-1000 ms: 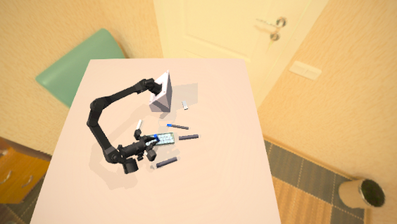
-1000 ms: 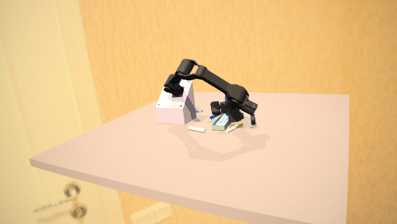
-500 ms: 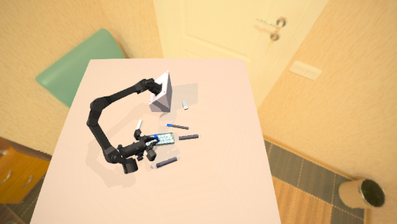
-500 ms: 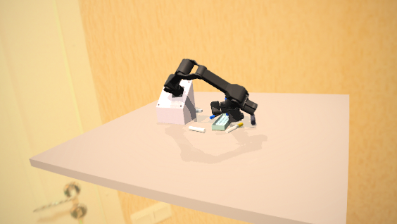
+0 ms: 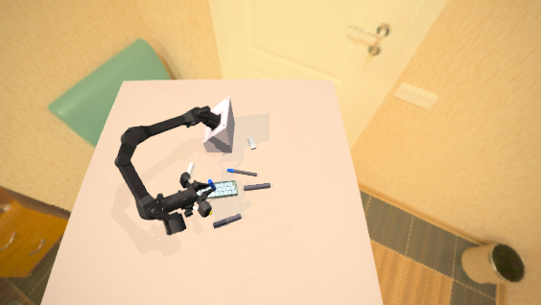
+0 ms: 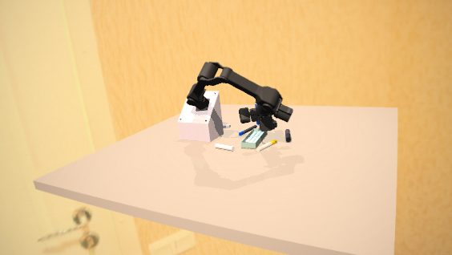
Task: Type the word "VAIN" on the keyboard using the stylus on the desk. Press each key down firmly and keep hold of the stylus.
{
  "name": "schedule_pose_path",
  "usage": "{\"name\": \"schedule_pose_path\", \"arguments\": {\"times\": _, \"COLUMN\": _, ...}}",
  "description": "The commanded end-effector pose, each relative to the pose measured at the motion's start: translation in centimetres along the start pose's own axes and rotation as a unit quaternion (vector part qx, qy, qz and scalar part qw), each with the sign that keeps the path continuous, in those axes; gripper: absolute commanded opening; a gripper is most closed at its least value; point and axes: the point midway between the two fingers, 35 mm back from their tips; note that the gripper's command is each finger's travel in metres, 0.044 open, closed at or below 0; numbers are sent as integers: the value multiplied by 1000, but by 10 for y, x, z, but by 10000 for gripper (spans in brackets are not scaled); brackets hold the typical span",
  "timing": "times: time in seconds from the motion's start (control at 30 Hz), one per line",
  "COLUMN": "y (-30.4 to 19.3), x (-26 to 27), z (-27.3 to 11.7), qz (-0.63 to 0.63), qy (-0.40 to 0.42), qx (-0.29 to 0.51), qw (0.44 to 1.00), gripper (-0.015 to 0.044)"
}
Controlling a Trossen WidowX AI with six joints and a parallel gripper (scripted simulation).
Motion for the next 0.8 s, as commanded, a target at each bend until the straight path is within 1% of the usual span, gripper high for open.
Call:
{"name": "schedule_pose_path", "arguments": {"times": 0.0, "y": 0, "x": 0, "z": 0, "qz": 0, "qy": 0, "qx": 0, "qw": 1000, "gripper": 78}}
{"name": "schedule_pose_path", "arguments": {"times": 0.07, "y": 0, "x": 0, "z": 0, "qz": 0, "qy": 0, "qx": 0, "qw": 1000, "gripper": 64}}
{"name": "schedule_pose_path", "arguments": {"times": 0.13, "y": -1, "x": 0, "z": 1, "qz": 0, "qy": 0, "qx": 0, "qw": 1000, "gripper": 12}}
{"name": "schedule_pose_path", "arguments": {"times": 0.17, "y": -2, "x": 0, "z": 3, "qz": 0, "qy": 0, "qx": 0, "qw": 1000, "gripper": 0}}
{"name": "schedule_pose_path", "arguments": {"times": 0.77, "y": -32, "x": -13, "z": 46, "qz": 3, "qy": -1, "qx": 3, "qw": 1000, "gripper": 0}}
Point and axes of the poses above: the point midway between the two fingers, 35 mm back from their tips, its own z axis out along the fingers, its own x axis across the jaws, y = z × x, and after that the axes turned 3 degrees about z, right-handed
